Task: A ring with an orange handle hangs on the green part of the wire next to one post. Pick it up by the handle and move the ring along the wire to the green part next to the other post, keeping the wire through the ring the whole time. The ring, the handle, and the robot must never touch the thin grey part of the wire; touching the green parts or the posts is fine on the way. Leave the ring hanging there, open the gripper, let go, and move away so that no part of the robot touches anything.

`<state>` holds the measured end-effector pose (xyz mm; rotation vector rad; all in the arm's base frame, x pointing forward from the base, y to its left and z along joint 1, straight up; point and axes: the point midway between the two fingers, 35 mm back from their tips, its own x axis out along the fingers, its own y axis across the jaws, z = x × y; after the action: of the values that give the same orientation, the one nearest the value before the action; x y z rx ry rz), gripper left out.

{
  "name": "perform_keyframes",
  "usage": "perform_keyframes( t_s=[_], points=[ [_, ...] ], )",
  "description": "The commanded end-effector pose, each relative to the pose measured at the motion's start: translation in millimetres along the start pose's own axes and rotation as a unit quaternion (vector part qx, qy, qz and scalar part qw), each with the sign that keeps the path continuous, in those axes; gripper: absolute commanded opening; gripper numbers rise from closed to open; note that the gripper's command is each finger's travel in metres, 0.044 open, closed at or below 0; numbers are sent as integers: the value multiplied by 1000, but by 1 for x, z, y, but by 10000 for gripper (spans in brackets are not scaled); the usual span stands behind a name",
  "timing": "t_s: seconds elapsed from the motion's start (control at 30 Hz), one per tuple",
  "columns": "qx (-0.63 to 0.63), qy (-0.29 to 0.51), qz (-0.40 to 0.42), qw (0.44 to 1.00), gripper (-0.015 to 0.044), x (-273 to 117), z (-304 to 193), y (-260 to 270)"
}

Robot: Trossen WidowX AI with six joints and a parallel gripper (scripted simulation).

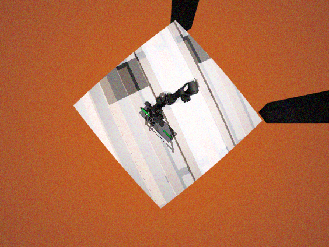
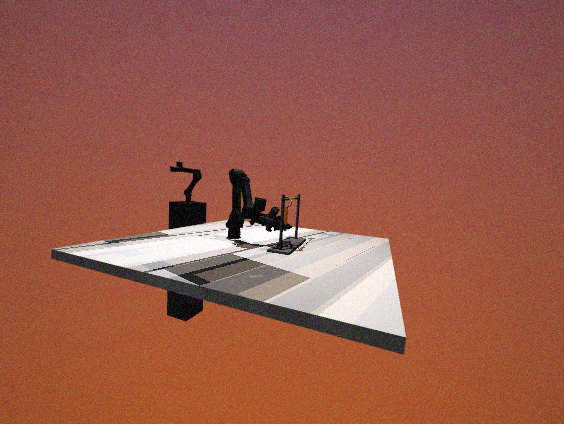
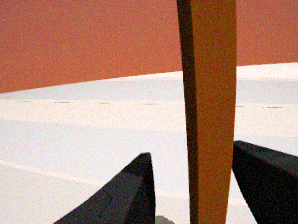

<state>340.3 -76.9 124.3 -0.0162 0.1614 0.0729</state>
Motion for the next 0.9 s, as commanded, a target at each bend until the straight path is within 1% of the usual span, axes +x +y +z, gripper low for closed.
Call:
perform_keyframes(
  t_s=[0.0, 0.13, 0.67, 0.87],
  points=[
    [1, -2, -1, 1000, 160, 6, 1, 0],
    [1, -2, -1, 1000, 160, 11, 0, 1],
    [1, -2, -1, 1000, 160, 12, 0, 1],
    [0, -2, 1, 1000, 3, 11, -1, 2]
  ],
)
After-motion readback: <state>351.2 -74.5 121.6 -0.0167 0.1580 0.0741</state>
